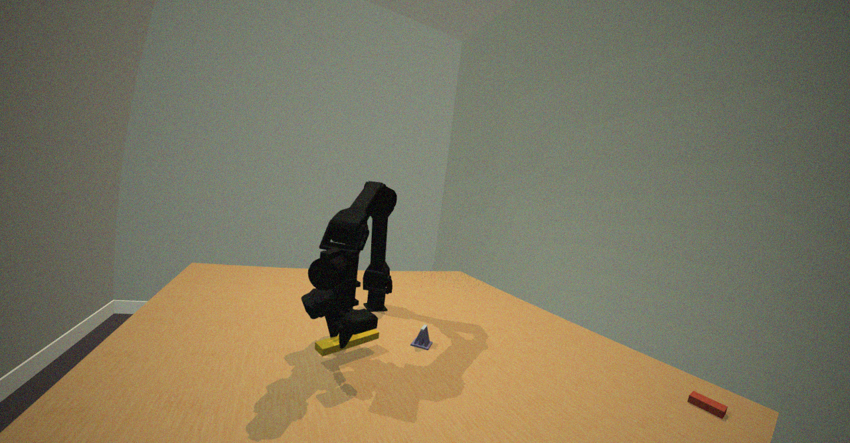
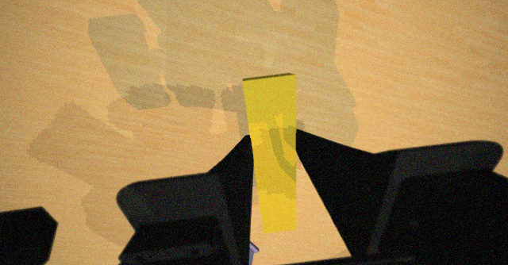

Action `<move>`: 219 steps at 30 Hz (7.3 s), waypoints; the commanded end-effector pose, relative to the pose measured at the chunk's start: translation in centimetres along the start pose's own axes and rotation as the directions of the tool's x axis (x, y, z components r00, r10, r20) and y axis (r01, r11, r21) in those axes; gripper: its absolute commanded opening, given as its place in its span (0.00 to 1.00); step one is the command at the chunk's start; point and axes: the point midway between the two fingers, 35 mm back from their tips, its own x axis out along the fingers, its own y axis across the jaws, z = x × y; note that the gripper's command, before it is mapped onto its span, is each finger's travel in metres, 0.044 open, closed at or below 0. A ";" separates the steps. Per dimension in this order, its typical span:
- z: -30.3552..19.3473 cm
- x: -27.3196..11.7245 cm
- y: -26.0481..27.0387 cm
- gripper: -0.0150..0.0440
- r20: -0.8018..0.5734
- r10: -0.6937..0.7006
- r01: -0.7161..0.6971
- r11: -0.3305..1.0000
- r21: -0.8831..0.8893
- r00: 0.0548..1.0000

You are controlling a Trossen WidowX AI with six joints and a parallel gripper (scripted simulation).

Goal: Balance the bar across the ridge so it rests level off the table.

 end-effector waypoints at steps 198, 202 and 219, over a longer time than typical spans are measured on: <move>-20.5 -2.0 3.5 0.25 -0.001 0.012 -0.004 0.422 0.906 1.000; -20.5 -1.9 3.5 0.25 -0.001 0.012 -0.004 0.422 0.906 1.000; -20.5 -1.8 3.4 0.25 -0.001 0.012 -0.004 0.422 0.906 1.000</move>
